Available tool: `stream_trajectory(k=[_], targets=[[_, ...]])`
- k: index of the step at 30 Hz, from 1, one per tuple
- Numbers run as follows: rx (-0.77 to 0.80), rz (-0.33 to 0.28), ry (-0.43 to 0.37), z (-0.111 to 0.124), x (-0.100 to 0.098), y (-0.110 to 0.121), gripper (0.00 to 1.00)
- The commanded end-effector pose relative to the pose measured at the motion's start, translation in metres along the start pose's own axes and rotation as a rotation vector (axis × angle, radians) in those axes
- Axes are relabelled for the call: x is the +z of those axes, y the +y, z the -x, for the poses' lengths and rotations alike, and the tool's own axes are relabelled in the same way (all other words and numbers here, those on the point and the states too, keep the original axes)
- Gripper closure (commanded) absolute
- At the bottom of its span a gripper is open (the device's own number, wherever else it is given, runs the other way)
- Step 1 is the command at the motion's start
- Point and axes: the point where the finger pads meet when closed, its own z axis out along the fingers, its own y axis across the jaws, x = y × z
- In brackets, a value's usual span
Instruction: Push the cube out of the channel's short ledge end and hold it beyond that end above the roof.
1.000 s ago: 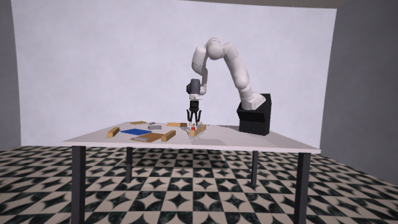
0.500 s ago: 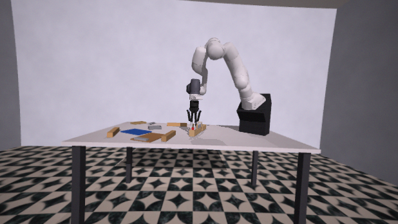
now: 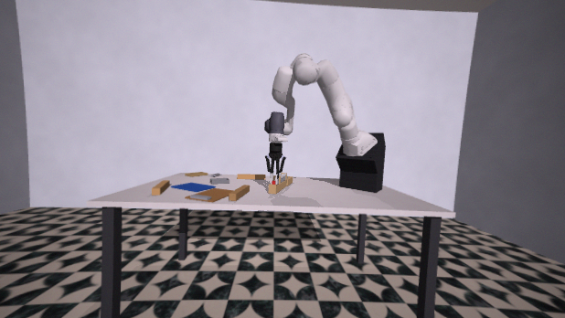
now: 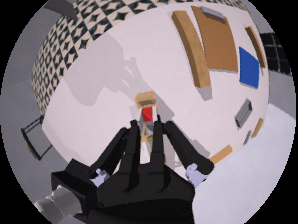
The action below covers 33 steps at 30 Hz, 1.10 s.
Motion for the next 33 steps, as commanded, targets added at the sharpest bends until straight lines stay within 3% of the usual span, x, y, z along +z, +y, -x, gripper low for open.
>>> stream_trajectory(k=[1,13,19,21,27,33], targets=[[-0.005,0.000,-0.001,0.000,0.001,0.000,1.00],[-0.005,0.000,-0.001,0.000,-0.003,0.000,1.00],[-0.005,0.000,-0.001,0.000,-0.034,0.000,1.00],[-0.005,0.000,-0.001,0.000,-0.034,0.000,1.00],[-0.005,0.000,-0.001,0.000,-0.071,0.000,1.00],[-0.005,0.000,-0.001,0.000,-0.080,0.000,1.00]])
